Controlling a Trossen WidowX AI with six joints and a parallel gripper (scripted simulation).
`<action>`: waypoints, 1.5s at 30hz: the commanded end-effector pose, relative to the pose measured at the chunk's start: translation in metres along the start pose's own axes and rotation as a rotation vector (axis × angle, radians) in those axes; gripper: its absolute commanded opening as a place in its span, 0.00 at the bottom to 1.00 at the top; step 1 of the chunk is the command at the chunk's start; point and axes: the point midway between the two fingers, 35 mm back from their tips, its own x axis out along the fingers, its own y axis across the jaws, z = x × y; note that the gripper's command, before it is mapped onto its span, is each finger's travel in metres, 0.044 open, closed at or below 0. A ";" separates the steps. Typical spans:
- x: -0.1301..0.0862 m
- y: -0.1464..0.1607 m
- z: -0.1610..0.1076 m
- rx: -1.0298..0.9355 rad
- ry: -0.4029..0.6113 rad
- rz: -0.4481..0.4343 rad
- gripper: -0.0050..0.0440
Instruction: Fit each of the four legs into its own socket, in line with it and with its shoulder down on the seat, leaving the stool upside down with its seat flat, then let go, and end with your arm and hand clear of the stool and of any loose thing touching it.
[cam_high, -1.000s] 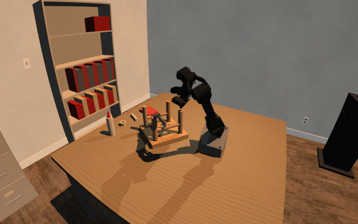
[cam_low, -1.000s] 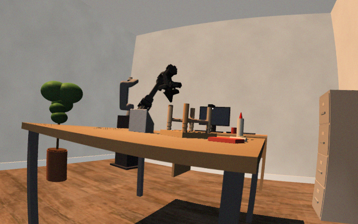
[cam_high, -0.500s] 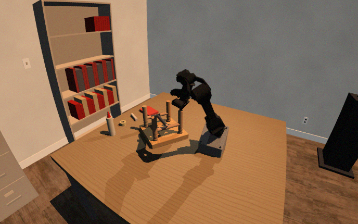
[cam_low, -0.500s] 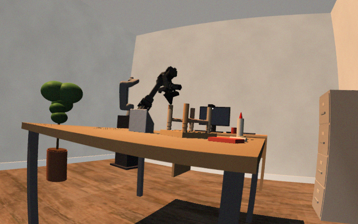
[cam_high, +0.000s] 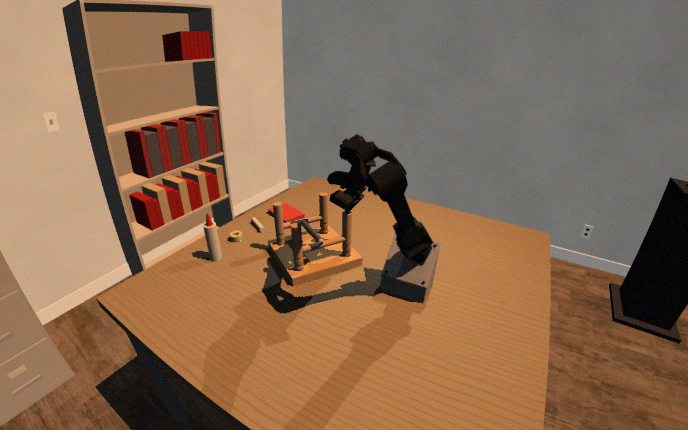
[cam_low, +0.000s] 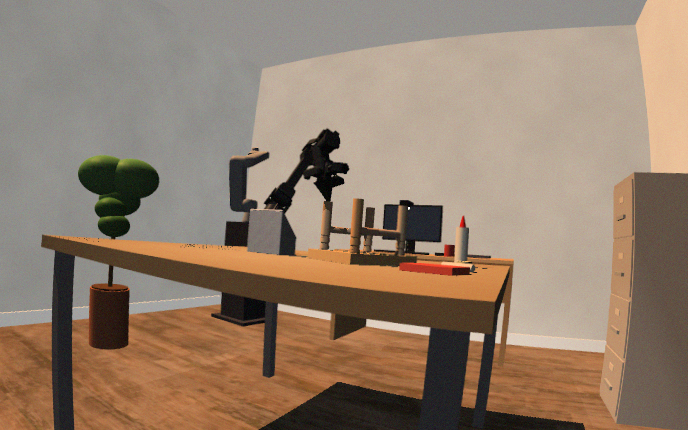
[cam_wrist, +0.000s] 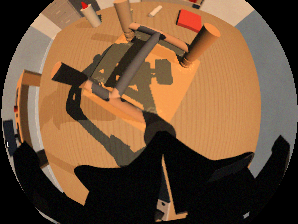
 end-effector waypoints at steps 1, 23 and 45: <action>0.014 0.001 -0.006 0.004 0.020 0.014 0.10; 0.016 0.001 -0.007 0.004 0.020 0.014 0.10; 0.019 0.001 -0.007 0.004 0.020 0.014 0.10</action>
